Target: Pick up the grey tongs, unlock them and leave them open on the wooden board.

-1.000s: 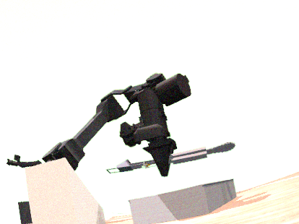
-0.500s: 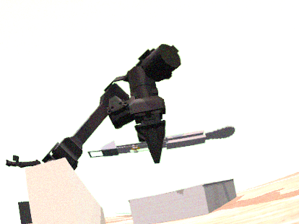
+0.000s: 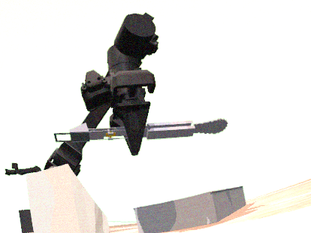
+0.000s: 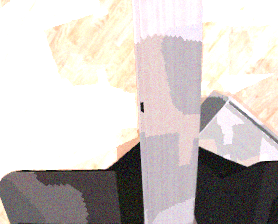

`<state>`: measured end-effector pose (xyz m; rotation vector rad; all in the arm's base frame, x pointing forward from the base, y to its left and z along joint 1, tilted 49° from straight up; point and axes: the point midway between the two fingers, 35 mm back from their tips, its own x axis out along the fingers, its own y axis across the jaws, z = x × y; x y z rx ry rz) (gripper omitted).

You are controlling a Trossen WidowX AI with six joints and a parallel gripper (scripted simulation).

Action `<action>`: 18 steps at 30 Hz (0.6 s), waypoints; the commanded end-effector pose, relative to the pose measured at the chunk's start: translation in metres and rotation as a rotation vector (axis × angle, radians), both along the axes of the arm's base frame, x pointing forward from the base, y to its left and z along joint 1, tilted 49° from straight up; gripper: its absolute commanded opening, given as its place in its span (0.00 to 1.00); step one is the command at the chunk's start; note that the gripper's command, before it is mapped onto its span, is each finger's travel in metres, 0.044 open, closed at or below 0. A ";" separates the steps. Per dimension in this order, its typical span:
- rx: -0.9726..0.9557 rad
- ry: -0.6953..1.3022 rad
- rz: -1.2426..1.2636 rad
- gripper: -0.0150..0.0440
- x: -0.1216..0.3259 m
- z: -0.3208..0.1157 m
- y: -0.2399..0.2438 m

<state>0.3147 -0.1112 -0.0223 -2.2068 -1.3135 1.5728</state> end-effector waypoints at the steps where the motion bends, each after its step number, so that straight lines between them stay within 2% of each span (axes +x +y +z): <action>1: -0.010 -0.051 0.045 0.00 -0.006 -0.015 -0.025; 18: 0.010 -0.245 0.242 0.00 -0.051 -0.080 -0.090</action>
